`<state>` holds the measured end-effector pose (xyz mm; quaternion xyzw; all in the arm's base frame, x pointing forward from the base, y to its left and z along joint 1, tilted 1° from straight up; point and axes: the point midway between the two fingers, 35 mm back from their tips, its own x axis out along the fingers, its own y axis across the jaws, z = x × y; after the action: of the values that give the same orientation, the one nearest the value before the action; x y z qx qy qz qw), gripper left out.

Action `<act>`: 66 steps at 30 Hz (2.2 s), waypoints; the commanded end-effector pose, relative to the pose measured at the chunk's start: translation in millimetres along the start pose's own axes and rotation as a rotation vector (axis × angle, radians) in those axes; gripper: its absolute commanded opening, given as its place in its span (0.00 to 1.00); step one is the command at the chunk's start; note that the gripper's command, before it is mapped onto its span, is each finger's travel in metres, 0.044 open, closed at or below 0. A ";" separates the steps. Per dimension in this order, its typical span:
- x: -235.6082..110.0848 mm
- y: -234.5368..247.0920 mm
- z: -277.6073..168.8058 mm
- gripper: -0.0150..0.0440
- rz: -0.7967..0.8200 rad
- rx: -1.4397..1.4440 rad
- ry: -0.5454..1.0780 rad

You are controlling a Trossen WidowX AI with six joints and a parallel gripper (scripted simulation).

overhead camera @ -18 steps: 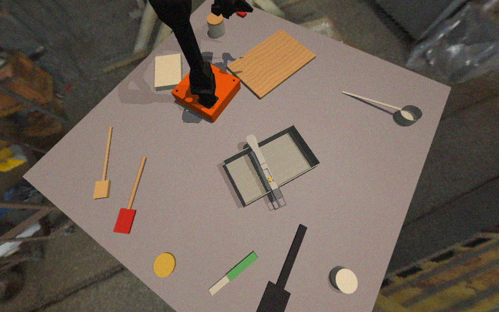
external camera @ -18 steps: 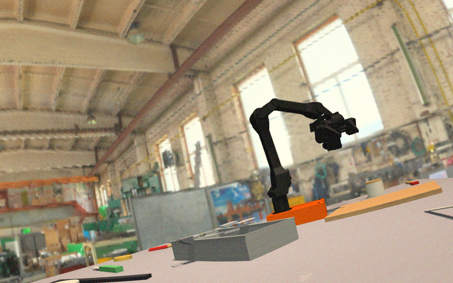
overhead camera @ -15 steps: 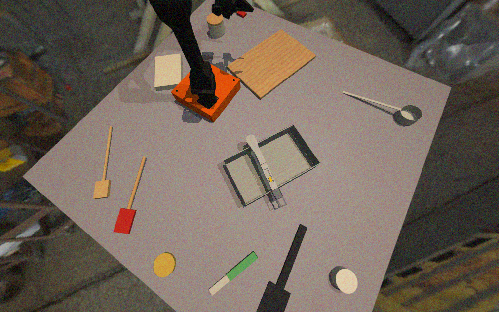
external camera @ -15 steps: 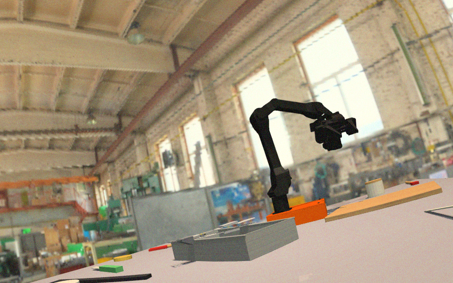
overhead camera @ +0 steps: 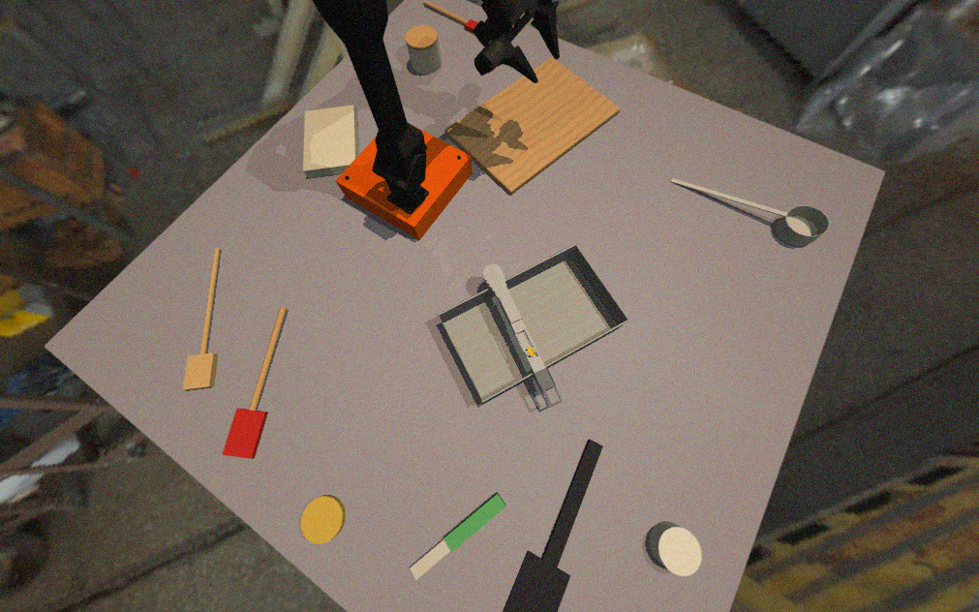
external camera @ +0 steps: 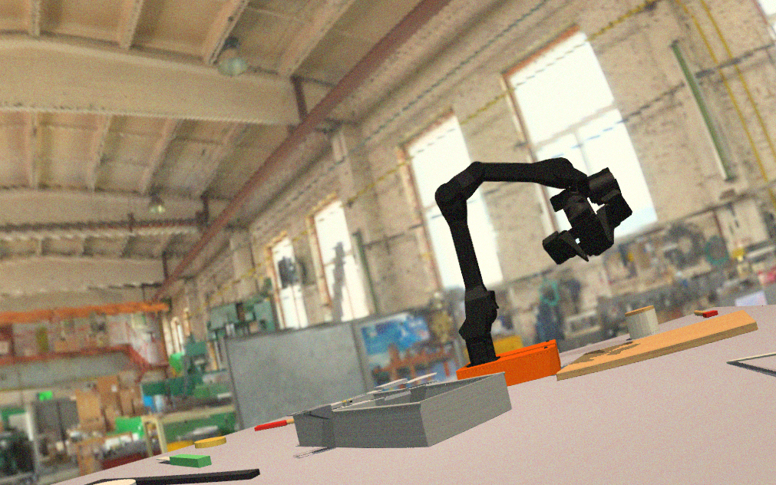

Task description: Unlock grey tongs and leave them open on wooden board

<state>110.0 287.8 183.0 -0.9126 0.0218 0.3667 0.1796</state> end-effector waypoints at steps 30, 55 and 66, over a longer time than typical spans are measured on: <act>207.6 200.6 -190.2 0.69 0.870 2.140 -0.087; 204.3 394.5 -252.7 0.69 1.001 3.352 -0.128; 199.5 399.9 -250.2 0.69 1.001 3.352 -0.127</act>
<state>353.7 -153.5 89.9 -0.3501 -0.5921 0.0053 -0.7258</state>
